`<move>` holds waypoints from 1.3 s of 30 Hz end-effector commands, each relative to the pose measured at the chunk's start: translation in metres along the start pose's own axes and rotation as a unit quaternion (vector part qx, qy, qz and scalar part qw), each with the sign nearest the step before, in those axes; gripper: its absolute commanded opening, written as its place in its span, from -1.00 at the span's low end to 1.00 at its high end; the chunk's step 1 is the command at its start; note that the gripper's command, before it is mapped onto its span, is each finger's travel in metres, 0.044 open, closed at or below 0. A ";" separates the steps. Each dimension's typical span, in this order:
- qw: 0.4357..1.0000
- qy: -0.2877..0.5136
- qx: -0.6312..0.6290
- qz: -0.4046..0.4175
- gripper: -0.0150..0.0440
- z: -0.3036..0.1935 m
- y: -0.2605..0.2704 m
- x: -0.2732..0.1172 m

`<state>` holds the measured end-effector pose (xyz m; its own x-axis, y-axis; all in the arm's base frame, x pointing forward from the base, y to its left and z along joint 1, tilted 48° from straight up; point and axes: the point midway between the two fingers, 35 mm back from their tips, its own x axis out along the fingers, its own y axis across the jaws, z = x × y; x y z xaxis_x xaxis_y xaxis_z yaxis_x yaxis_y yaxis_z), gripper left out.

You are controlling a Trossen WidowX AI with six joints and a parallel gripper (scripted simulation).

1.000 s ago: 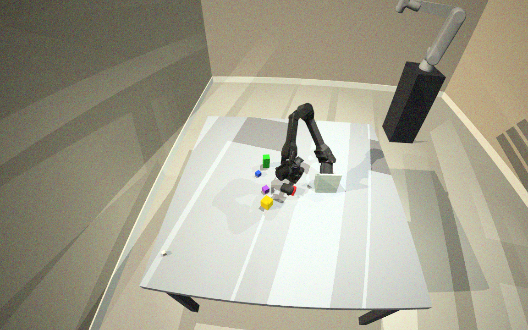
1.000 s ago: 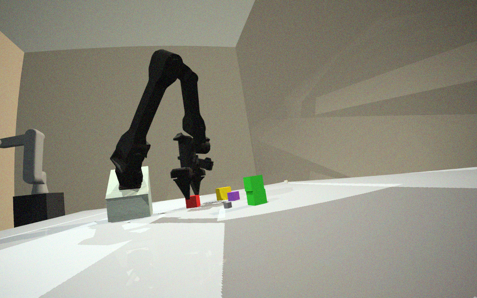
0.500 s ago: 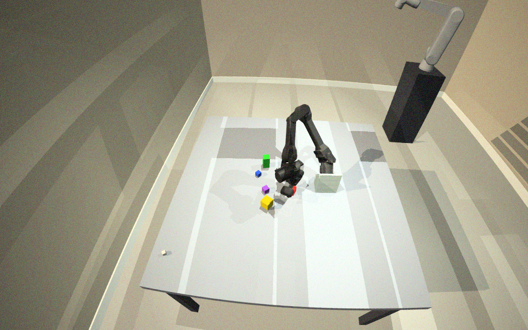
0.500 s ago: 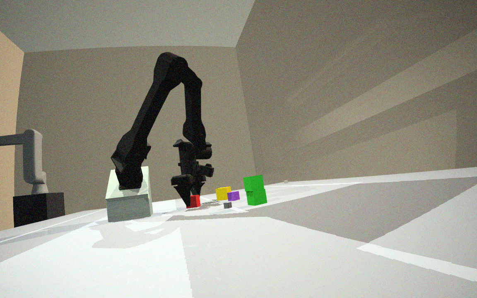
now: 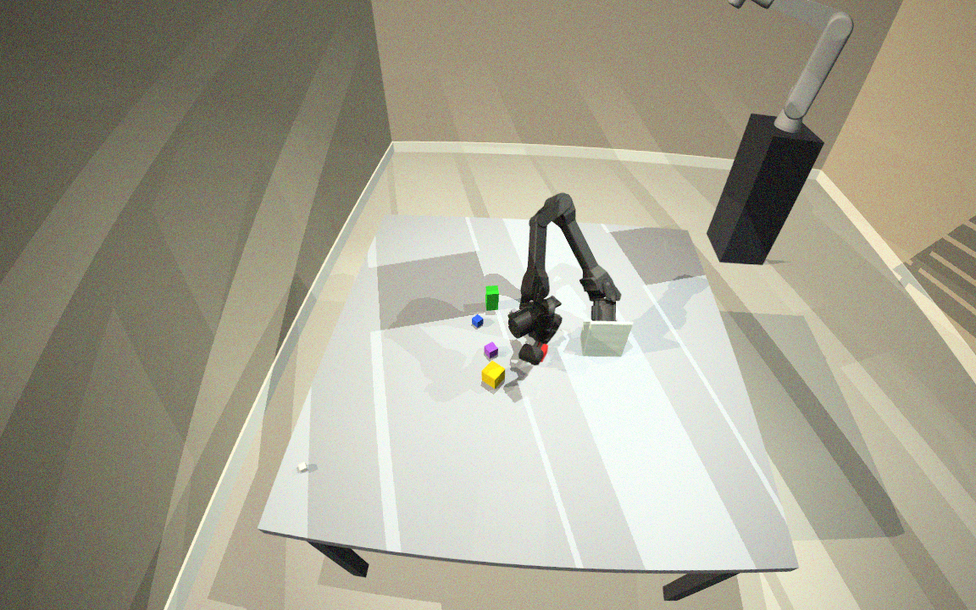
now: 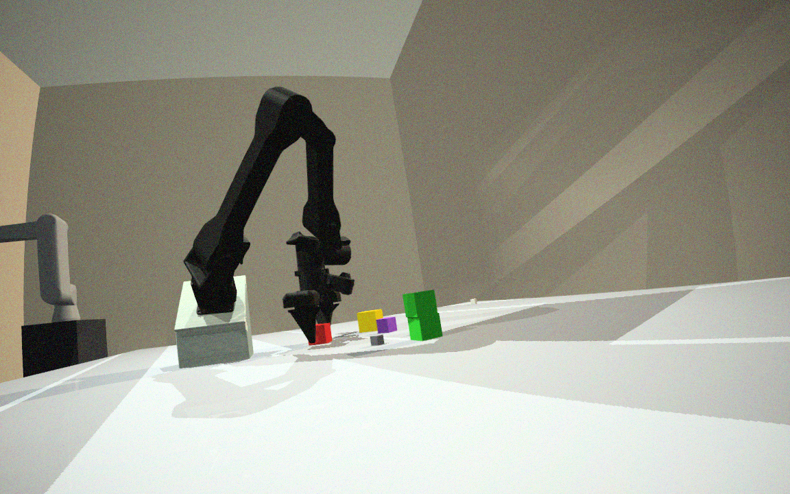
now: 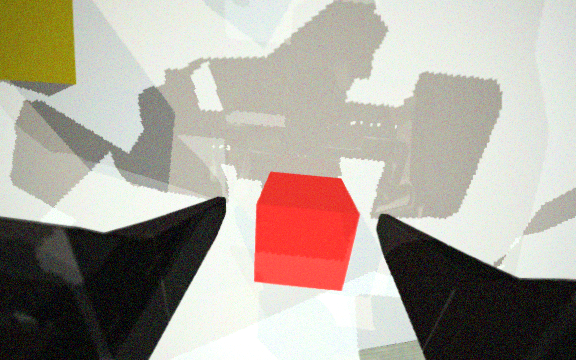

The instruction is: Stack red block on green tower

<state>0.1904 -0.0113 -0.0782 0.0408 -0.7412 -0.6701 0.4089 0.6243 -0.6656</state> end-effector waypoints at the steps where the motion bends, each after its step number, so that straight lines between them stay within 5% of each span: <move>1: 1.000 -0.001 -0.003 -0.001 0.64 0.000 0.000 0.000; 8: 1.000 -0.001 -0.003 -0.001 0.02 0.000 0.000 0.000; 15: 1.000 -0.001 -0.003 -0.001 -0.14 0.000 0.000 0.000; 19: 1.000 -0.001 -0.003 0.000 -0.49 0.000 0.001 -0.008; 39: 1.000 0.000 -0.004 0.002 -0.49 0.000 0.002 -0.096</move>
<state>0.1871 0.0500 -0.0240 0.0402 -0.7426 -0.6685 0.3949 0.6264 -0.6721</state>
